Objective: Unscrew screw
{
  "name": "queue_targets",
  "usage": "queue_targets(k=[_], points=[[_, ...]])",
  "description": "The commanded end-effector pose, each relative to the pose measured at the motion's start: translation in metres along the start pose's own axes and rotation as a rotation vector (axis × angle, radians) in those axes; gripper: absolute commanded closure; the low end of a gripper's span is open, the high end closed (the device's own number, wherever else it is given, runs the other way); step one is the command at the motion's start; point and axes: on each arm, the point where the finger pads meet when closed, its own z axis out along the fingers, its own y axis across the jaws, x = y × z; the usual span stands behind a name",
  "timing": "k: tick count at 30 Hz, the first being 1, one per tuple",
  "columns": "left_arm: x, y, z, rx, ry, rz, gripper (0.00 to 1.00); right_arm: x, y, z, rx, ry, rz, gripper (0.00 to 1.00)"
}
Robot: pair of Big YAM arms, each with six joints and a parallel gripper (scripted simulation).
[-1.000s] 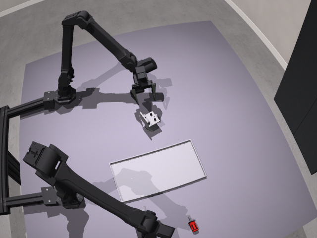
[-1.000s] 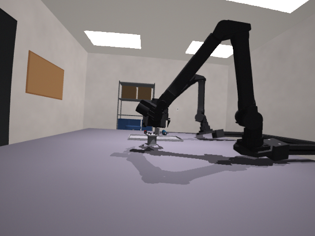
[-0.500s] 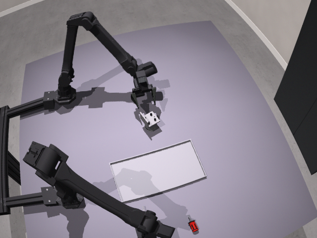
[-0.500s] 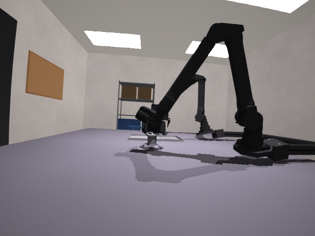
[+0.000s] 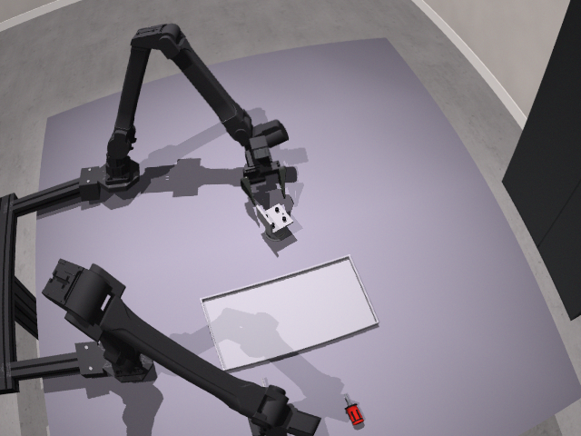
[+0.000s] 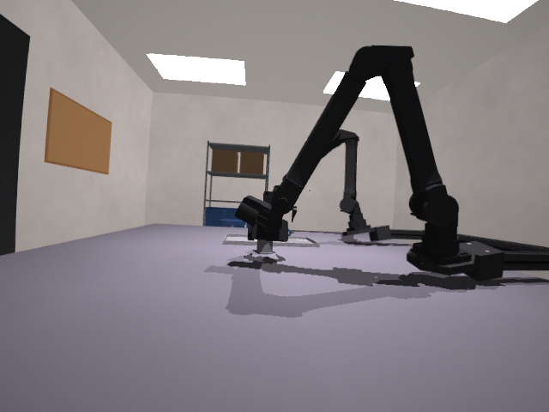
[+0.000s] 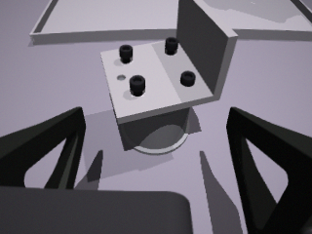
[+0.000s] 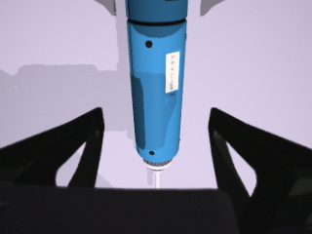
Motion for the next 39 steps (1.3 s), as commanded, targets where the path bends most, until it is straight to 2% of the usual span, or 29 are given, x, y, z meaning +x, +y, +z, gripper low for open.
queue_targets(k=[1, 14, 19, 20, 22, 26, 36, 39], points=[[0.001, 0.01, 0.0, -0.013, -0.006, 0.021, 0.14, -0.001, 0.009, 0.002, -0.007, 0.0, -0.003, 0.35], [0.029, 0.019, 0.005, -0.027, -0.008, 0.039, 0.14, -0.001, 0.009, 0.002, -0.007, 0.0, -0.003, 0.35], [0.027, 0.016, 0.009, -0.016, -0.008, 0.032, 0.14, -0.001, 0.009, 0.002, -0.007, 0.0, -0.003, 0.35], [0.016, 0.022, 0.004, -0.03, -0.015, 0.063, 0.14, -0.001, 0.009, 0.002, -0.007, 0.0, -0.003, 0.35], [0.03, 0.017, 0.008, -0.021, -0.009, 0.038, 0.14, -0.001, 0.009, 0.002, -0.007, 0.0, -0.003, 0.35], [0.035, 0.016, 0.007, -0.023, -0.007, 0.033, 0.14, -0.001, 0.009, 0.002, -0.007, 0.0, -0.003, 0.35], [0.04, 0.012, 0.01, -0.014, -0.005, 0.019, 0.14, -0.001, 0.009, 0.002, -0.007, 0.0, -0.003, 0.35], [0.034, 0.011, 0.022, -0.002, -0.009, 0.024, 0.14, -0.001, 0.009, 0.002, -0.007, 0.0, -0.003, 0.35]])
